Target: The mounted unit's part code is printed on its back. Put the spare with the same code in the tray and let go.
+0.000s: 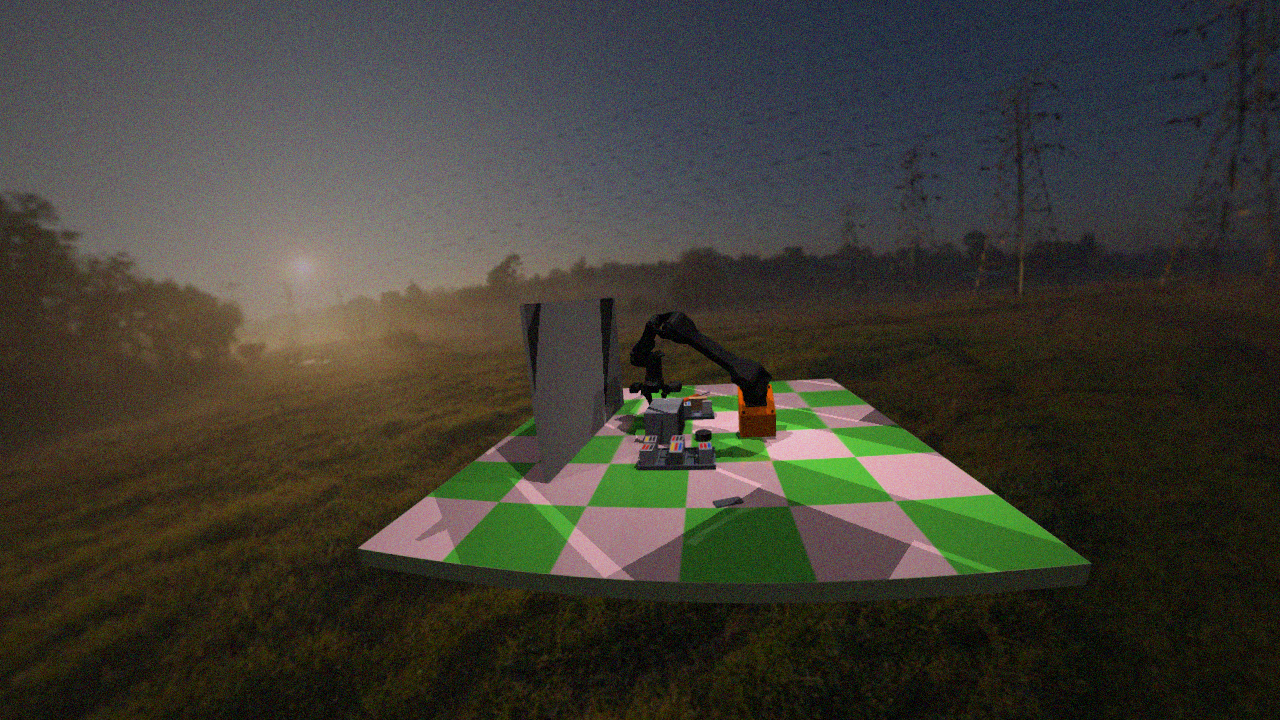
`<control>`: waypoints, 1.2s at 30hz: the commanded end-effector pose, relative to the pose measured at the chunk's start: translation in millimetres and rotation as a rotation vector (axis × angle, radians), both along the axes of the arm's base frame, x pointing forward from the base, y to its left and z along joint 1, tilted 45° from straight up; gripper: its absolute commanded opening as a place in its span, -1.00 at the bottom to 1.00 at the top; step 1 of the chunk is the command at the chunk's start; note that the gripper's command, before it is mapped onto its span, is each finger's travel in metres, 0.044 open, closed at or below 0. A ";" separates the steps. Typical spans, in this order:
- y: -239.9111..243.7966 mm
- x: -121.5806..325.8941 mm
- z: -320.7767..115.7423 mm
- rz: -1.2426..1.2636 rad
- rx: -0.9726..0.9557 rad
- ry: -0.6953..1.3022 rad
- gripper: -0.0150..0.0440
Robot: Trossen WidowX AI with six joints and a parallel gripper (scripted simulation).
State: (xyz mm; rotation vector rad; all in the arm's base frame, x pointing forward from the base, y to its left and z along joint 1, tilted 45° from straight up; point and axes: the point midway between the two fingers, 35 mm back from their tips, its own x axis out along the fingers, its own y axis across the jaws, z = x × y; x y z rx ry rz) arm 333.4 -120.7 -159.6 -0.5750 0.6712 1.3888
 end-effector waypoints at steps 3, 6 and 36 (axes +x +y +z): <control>1.4 -0.2 -1.2 0.000 0.000 0.000 -0.40; 1.4 -0.2 -1.2 0.000 0.000 0.000 -0.14; -74.5 -4.1 73.4 -0.028 -0.013 -0.010 1.00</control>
